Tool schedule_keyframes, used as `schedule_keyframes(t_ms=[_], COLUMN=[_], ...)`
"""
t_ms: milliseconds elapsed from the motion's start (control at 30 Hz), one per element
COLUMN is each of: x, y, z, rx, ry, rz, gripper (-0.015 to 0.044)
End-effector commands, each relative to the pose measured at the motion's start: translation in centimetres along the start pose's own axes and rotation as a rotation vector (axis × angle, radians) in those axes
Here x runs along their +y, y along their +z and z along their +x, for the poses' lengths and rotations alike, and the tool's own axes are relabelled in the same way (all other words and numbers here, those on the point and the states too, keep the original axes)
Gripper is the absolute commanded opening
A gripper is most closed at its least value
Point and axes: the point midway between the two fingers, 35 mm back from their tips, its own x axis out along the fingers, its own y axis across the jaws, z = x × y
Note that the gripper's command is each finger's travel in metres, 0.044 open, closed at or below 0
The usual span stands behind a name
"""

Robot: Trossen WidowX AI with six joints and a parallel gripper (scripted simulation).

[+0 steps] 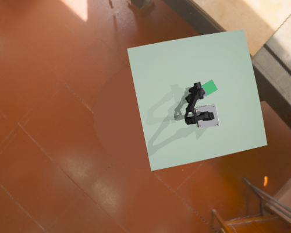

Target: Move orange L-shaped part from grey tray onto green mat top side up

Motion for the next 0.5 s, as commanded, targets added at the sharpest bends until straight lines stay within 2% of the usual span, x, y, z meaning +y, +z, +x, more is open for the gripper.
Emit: schedule_keyframes(t_ms=[0,467], x=[0.1,0.6], y=[-0.3,-0.1], z=[0.5,-0.6], rx=[0.015,0.007], ry=[0.008,0.004], rz=[-0.003,-0.002], gripper=[0.018,0.018])
